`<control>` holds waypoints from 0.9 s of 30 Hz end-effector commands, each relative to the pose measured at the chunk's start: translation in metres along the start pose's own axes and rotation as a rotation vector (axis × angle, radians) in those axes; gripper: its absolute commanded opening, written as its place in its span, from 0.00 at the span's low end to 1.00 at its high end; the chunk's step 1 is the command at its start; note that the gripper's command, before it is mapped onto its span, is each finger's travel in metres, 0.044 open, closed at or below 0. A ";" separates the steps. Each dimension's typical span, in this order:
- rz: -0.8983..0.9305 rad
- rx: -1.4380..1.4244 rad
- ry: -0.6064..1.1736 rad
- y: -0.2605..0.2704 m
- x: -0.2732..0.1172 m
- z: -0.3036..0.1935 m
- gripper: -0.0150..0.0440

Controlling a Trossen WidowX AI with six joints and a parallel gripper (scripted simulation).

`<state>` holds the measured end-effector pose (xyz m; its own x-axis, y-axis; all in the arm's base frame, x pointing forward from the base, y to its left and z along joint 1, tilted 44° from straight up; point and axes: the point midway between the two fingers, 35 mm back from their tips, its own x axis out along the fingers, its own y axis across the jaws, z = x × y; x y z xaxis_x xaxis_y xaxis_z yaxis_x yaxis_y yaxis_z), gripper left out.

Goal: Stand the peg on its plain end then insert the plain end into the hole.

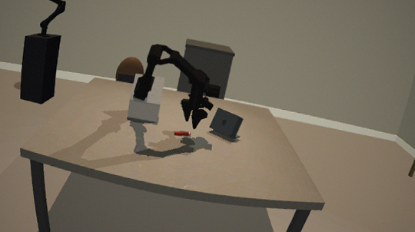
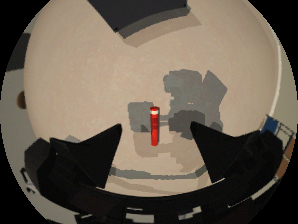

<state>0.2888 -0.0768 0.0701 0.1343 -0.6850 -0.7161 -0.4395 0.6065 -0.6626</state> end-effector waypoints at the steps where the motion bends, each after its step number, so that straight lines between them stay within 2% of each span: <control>1: 0.007 -0.005 0.003 0.001 0.008 -0.001 1.00; 27: 0.001 -0.005 0.005 0.001 0.048 -0.004 1.00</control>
<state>0.2919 -0.1075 0.0405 0.1334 -0.6893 -0.7121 -0.4393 0.6029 -0.6660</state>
